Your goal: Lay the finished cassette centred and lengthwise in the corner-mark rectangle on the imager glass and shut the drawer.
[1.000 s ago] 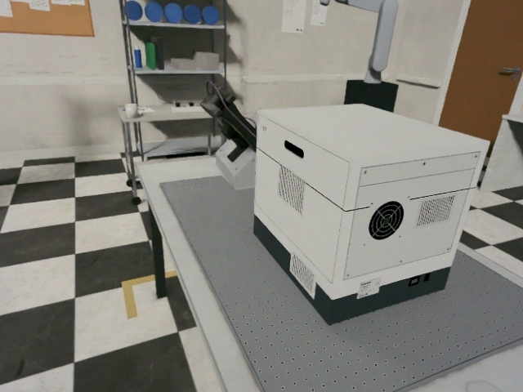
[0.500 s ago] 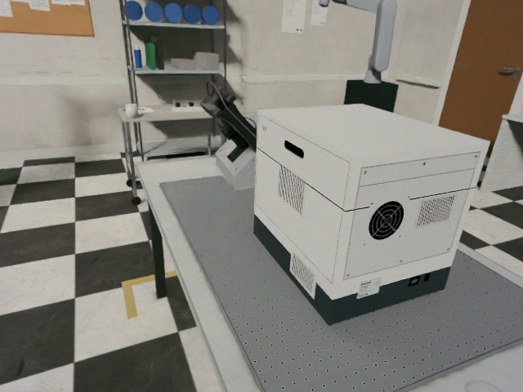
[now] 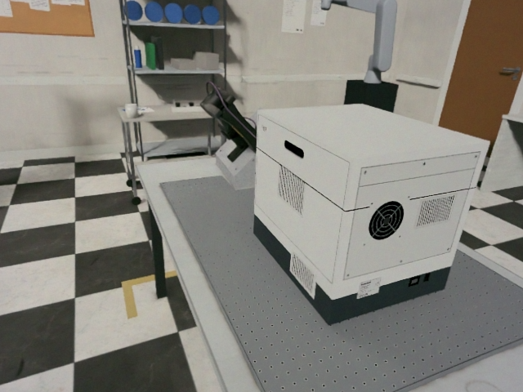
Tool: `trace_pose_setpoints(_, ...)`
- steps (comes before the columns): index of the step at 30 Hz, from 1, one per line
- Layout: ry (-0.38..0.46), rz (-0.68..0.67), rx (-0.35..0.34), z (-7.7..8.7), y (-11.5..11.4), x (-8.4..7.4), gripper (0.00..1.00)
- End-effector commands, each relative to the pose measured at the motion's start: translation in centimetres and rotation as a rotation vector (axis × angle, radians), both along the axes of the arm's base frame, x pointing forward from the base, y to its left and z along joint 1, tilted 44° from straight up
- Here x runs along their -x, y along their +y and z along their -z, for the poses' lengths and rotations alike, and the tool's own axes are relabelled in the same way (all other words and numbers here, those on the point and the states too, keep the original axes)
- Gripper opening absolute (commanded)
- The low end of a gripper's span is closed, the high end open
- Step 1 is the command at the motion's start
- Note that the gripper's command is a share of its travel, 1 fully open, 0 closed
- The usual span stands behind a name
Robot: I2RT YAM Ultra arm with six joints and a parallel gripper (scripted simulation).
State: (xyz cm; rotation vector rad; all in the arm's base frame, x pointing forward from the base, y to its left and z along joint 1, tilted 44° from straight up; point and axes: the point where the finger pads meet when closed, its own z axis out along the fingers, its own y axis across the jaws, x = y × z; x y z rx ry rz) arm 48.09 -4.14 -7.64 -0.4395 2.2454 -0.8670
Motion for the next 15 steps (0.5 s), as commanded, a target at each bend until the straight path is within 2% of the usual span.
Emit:
trace_pose_setpoints(1, -0.025, -0.042, -0.005, -1.05, 1.38, -0.22, 0.35)
trace_pose_setpoints(4, -0.04, -0.042, -0.007, -1.46, 1.46, -0.78, 0.35)
trace_pose_setpoints(12, -0.035, -0.042, -0.007, -1.35, 1.45, -0.7, 0.35)
trace_pose_setpoints(13, -0.02, -0.04, -0.006, -1.01, 1.43, -0.04, 0.35)
trace_pose_setpoints(15, -0.02, -0.04, -0.006, -1.01, 1.43, -0.04, 0.35)
